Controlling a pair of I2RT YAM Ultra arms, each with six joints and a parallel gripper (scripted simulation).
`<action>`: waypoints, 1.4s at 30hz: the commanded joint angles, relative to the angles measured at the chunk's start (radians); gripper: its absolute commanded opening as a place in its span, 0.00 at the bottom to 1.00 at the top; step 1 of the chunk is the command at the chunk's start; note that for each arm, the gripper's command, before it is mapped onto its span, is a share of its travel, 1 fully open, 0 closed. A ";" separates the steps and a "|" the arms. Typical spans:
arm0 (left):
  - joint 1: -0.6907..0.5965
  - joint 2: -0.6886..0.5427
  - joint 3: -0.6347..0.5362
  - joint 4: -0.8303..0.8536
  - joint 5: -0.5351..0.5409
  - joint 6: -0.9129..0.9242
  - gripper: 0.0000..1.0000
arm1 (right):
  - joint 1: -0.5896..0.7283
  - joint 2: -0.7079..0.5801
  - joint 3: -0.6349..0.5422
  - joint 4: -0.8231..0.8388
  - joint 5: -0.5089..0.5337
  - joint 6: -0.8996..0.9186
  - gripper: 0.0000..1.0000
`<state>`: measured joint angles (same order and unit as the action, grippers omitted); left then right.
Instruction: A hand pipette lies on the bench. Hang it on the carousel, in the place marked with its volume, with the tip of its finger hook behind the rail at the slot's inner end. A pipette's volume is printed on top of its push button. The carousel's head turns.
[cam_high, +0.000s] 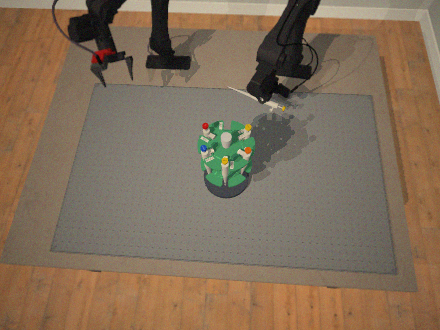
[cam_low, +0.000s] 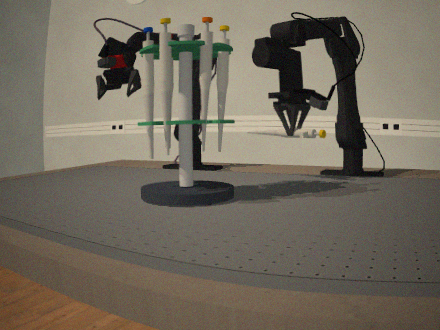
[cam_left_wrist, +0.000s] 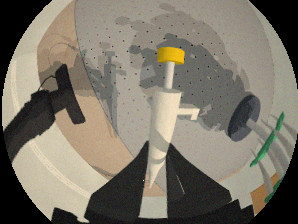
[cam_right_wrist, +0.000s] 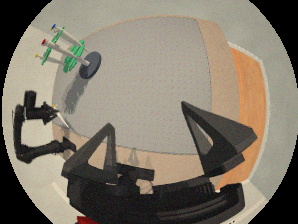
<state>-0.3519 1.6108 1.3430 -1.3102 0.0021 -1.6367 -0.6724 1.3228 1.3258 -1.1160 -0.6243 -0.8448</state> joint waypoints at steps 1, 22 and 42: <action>-0.027 -0.038 -0.004 -0.019 -0.006 -0.052 0.12 | -0.009 -0.006 0.016 0.013 -0.023 -0.012 1.00; -0.234 0.019 0.054 -0.025 -0.007 -0.102 0.12 | -0.009 -0.006 0.016 0.013 -0.023 -0.012 1.00; -0.225 -0.001 0.053 -0.024 -0.011 0.438 0.12 | -0.009 -0.006 0.016 0.013 -0.023 -0.012 1.00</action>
<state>-0.5770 1.6196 1.3666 -1.3121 0.0006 -1.3388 -0.6724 1.3228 1.3258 -1.1160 -0.6243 -0.8448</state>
